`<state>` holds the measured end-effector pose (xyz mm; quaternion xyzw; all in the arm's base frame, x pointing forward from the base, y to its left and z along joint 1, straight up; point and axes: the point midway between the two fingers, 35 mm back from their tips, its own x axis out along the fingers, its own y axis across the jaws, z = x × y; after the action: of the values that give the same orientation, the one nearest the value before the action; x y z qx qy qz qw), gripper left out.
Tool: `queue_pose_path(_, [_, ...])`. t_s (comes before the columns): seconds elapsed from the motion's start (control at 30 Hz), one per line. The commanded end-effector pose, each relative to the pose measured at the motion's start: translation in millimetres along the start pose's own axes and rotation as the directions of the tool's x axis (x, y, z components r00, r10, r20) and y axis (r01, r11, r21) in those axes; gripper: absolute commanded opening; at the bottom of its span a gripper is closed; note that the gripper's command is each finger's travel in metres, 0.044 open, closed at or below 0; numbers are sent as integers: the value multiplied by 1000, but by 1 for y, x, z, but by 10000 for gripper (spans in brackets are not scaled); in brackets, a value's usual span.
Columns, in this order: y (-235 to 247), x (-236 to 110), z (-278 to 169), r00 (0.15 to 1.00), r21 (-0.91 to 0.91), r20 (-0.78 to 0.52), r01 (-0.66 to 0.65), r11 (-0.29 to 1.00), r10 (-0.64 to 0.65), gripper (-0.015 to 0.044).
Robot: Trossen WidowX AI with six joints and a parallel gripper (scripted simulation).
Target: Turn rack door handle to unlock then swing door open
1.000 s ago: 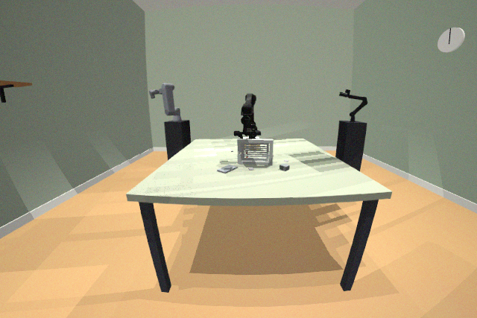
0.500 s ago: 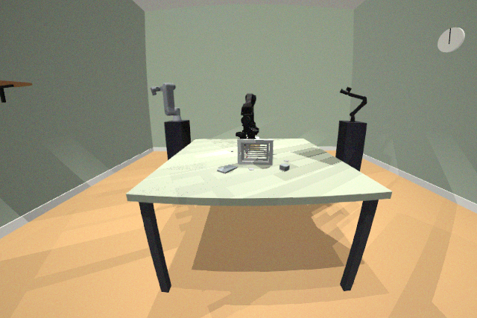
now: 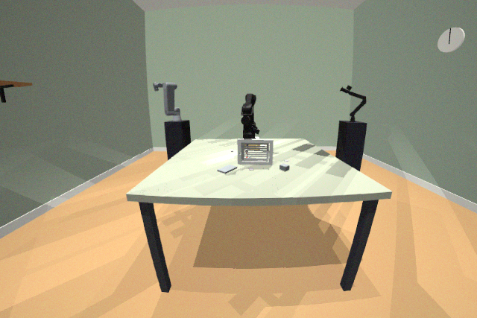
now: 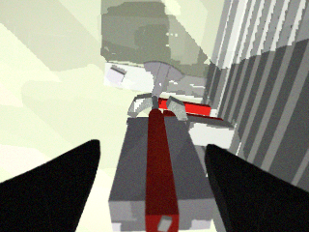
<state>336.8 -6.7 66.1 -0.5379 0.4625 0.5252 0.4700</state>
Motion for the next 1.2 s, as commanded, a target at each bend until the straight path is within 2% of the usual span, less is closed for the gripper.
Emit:
queue_pose_path(0.0, [-2,0,0,1000,-73,2,7,997,-7,282])
queue_pose_path(0.13, [-2,0,0,1000,-73,2,7,997,-7,282])
queue_pose_path(1.17, [-2,0,0,1000,-73,2,7,997,-7,76])
